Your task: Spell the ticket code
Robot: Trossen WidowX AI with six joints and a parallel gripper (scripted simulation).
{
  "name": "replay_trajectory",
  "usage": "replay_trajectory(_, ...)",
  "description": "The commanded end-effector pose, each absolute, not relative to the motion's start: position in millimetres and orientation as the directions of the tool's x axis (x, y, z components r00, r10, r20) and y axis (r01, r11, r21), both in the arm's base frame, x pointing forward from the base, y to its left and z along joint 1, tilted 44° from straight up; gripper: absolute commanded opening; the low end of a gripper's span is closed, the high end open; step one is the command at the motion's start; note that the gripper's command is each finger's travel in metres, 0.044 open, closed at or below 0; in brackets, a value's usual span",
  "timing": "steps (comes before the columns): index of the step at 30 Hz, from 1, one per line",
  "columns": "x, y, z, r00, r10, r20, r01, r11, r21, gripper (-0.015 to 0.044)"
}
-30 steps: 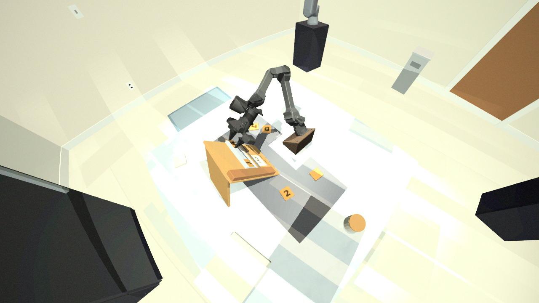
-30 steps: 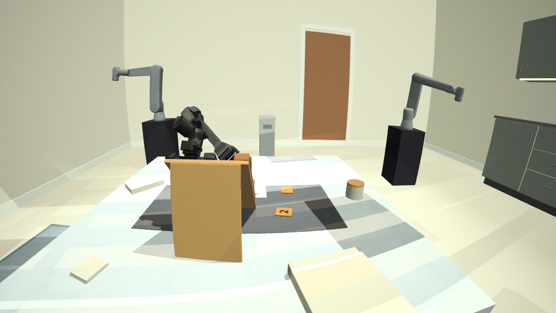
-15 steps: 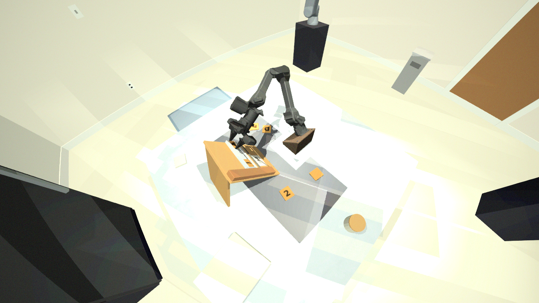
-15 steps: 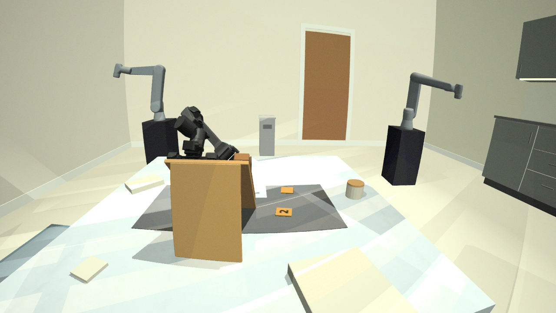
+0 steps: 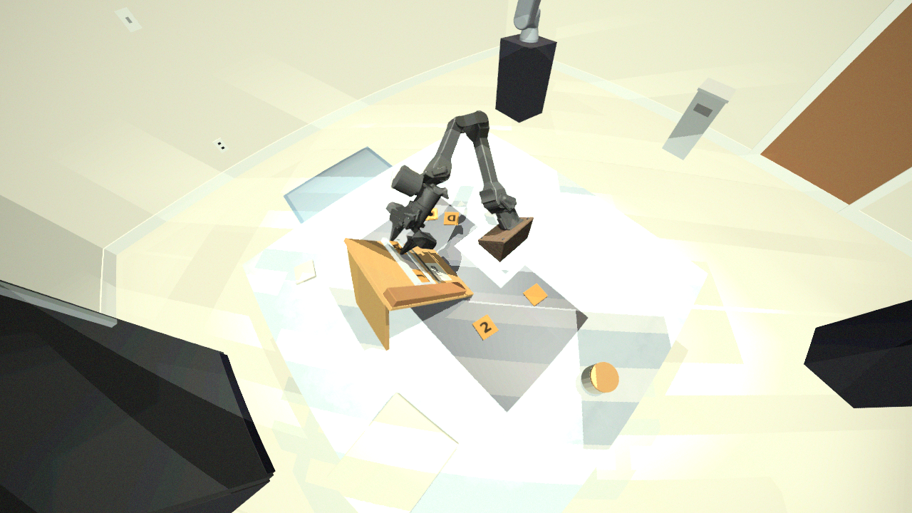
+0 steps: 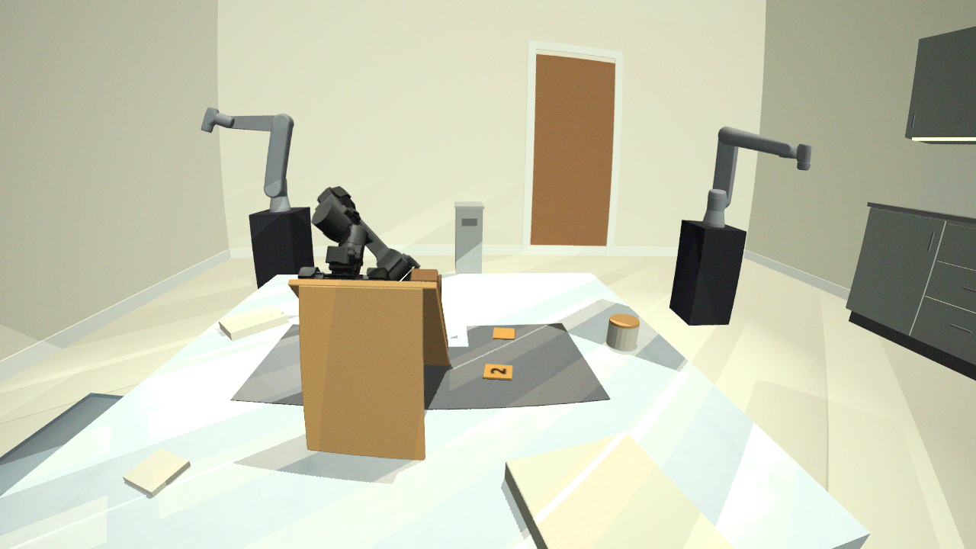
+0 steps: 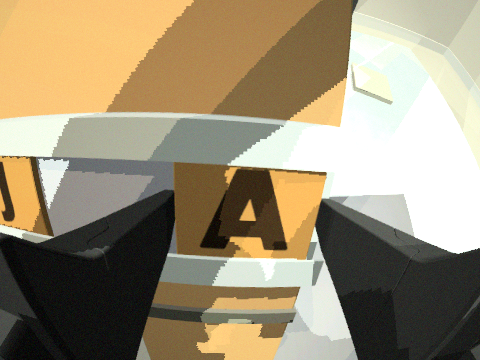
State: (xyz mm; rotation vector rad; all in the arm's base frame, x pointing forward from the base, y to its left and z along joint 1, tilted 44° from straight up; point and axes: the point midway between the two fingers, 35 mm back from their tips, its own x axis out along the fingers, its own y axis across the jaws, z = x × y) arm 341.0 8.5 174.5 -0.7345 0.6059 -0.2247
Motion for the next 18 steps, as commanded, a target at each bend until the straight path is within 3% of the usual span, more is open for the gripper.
replay_trajectory(1, 340.4, 10.1, 170.3, 0.805, -0.4, -0.439, -0.012, 0.728, -0.686, 0.0)
replay_trajectory(18, 340.0, 20.0, 160.1, 0.805, -0.4, -0.439, -0.012, 0.728, -0.685, 0.0)
